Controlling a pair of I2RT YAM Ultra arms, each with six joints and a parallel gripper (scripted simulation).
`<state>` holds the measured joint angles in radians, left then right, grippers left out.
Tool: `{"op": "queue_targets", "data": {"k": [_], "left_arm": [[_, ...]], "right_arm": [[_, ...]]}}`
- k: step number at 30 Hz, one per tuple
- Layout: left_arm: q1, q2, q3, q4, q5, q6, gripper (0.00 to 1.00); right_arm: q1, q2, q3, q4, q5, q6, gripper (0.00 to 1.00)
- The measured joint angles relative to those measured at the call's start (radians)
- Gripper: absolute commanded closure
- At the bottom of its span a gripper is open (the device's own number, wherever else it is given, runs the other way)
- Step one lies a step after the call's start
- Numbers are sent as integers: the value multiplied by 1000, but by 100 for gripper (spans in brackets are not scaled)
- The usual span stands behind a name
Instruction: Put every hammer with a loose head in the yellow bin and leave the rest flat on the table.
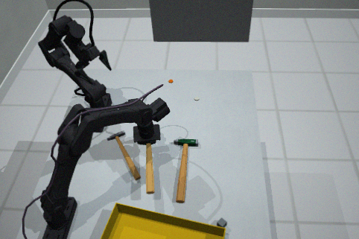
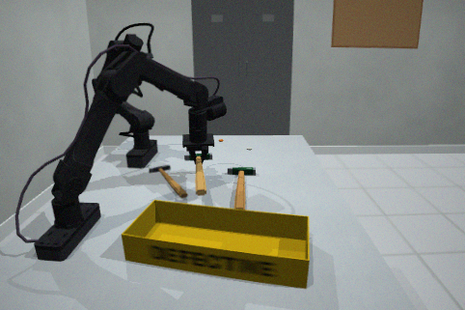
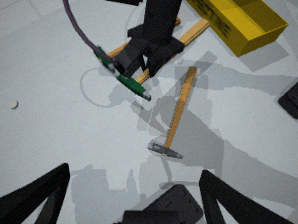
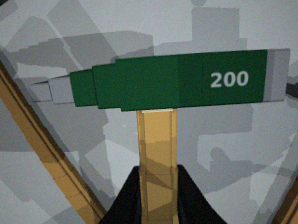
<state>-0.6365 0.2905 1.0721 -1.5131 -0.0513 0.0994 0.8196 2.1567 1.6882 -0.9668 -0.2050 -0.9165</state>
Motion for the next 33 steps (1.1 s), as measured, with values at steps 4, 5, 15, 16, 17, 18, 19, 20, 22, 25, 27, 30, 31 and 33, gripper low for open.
{"op": "queue_targets", "data": {"k": [4,5,15,16,17,18,19,20,22,25,27,30,31,33], "left_arm": [[0,0,0,0,0,0,0],[0,0,0,0,0,0,0],[0,0,0,19,3,3,0],[-2,2,0,36,3,3,0],[-5,8,0,60,3,3,0],[-10,19,0,89,5,3,0],[-14,36,0,125,6,4,0],[-18,59,0,166,8,5,0],[-24,113,-6,258,13,6,0],[-33,186,-26,368,19,7,0],[-60,243,-38,453,19,7,0],[-108,353,-61,595,19,3,0],[-123,391,-69,644,18,3,0],[-153,468,-85,745,18,2,0]], "right_arm": [[0,0,0,-31,0,0,87],[0,1,2,-43,0,0,87],[-13,-21,40,-117,-3,-53,87],[-24,-31,38,-116,-6,-69,87],[-39,-43,31,-115,-9,-88,87],[-58,-56,19,-116,-11,-107,87],[-81,-70,5,-116,-14,-129,87],[-106,-83,-11,-117,-16,-151,87],[-166,-106,-43,-122,-19,-202,87],[-245,-120,-68,-139,-14,-260,87],[-283,-126,-79,-143,-16,-306,87],[-348,-138,-95,-157,-24,-383,87],[-375,-142,-97,-164,-26,-410,87],[-436,-144,-97,-175,-29,-465,87]]}}
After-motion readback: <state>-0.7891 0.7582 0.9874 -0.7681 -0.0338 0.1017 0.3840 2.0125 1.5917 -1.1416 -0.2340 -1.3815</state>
